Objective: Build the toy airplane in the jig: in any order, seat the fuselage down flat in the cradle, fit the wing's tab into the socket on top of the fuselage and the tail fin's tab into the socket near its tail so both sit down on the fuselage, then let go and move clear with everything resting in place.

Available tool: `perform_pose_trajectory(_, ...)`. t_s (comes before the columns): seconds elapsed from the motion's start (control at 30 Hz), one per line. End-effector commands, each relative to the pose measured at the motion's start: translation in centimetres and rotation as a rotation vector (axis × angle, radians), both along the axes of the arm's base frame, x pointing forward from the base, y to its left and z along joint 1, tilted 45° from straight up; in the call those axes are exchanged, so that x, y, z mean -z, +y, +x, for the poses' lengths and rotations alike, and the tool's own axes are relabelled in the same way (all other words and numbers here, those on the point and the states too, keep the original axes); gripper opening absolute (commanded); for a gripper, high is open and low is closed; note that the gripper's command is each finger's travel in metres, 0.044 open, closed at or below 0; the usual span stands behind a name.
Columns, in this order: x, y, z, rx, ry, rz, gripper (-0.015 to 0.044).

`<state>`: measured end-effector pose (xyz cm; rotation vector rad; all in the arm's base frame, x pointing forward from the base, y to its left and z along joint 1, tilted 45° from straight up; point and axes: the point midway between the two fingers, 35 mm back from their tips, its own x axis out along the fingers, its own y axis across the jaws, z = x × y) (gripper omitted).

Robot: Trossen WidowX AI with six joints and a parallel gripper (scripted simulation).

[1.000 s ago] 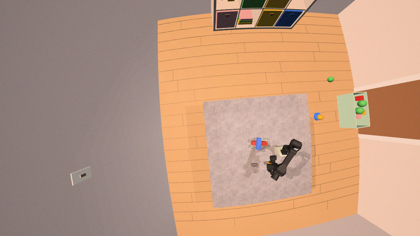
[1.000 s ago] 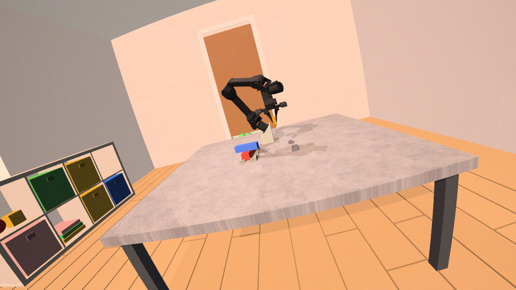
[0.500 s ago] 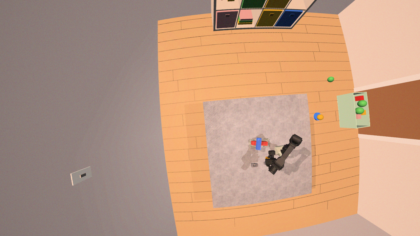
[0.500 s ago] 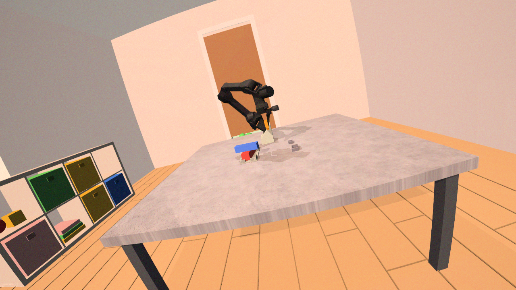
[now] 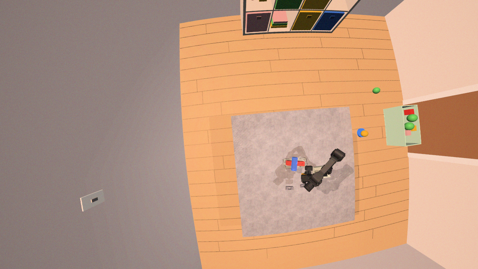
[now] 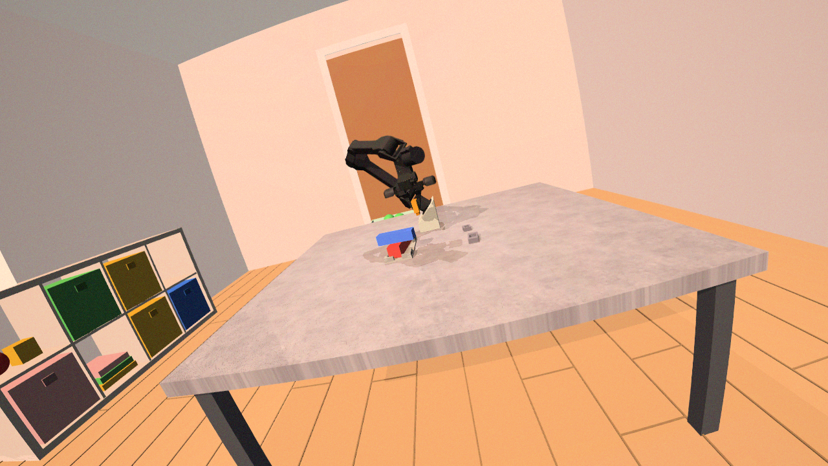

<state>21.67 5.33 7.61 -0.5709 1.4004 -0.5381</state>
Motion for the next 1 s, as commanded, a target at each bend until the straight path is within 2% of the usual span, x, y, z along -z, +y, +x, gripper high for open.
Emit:
perform_pose_trajectory(0.0, -0.5, -1.1, -0.2, 0.001, 0.001, -0.011, 0.0)
perform_pose_trajectory(0.83, -3.4, -7.7, -1.9, 0.049, -0.034, -0.05, 0.0)
perform_pose_trajectory(0.9, -3.4, -7.7, -1.9, 0.049, -0.035, -0.05, 0.0053)
perform_pose_trajectory(0.97, -3.4, -7.7, -1.9, 0.049, -0.035, -0.05, 0.0065)
